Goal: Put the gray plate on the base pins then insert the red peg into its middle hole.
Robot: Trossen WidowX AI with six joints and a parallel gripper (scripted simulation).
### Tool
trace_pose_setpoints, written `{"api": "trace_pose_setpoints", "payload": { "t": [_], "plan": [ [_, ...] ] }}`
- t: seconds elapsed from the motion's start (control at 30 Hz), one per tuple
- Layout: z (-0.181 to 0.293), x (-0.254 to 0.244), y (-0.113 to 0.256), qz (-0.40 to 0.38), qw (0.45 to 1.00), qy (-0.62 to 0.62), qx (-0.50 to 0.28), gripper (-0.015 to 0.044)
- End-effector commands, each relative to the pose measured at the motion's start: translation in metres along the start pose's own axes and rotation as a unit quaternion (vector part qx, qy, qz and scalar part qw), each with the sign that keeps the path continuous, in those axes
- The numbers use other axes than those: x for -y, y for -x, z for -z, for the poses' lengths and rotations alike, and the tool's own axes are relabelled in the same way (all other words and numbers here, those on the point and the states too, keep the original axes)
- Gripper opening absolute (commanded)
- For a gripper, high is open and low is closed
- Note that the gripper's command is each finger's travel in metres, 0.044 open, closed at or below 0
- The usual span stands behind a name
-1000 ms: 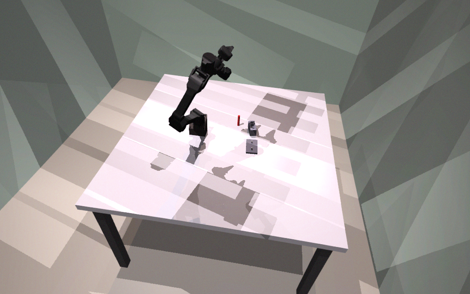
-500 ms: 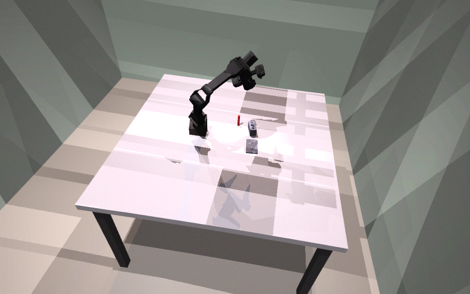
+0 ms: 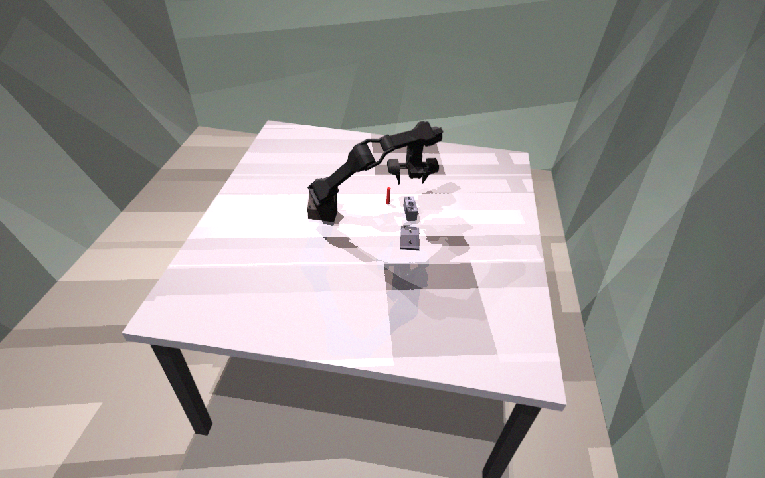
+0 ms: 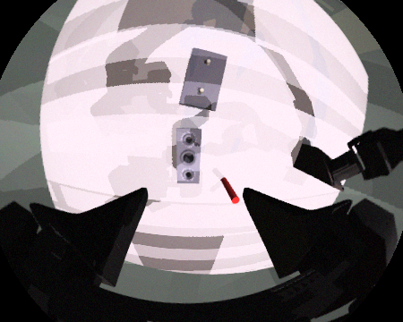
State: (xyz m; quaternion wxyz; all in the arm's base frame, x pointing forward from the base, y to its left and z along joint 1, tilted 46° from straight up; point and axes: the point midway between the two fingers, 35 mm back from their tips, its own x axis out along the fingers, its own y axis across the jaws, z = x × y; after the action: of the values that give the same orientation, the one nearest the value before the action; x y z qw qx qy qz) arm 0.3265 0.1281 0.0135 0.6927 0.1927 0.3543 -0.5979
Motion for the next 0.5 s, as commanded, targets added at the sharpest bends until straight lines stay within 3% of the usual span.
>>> {"api": "trace_pose_setpoints", "payload": {
  "t": [0.0, 0.23, 0.47],
  "plan": [
    [-0.003, -0.006, -0.001, 0.001, 1.000, -0.004, 0.013, 0.0440],
    [-0.005, -0.006, -0.064, 0.001, 1.000, -0.004, 0.014, 0.0440],
    [-0.006, -0.007, -0.071, 0.001, 1.000, -0.004, 0.015, 0.0440]
  ]
}}
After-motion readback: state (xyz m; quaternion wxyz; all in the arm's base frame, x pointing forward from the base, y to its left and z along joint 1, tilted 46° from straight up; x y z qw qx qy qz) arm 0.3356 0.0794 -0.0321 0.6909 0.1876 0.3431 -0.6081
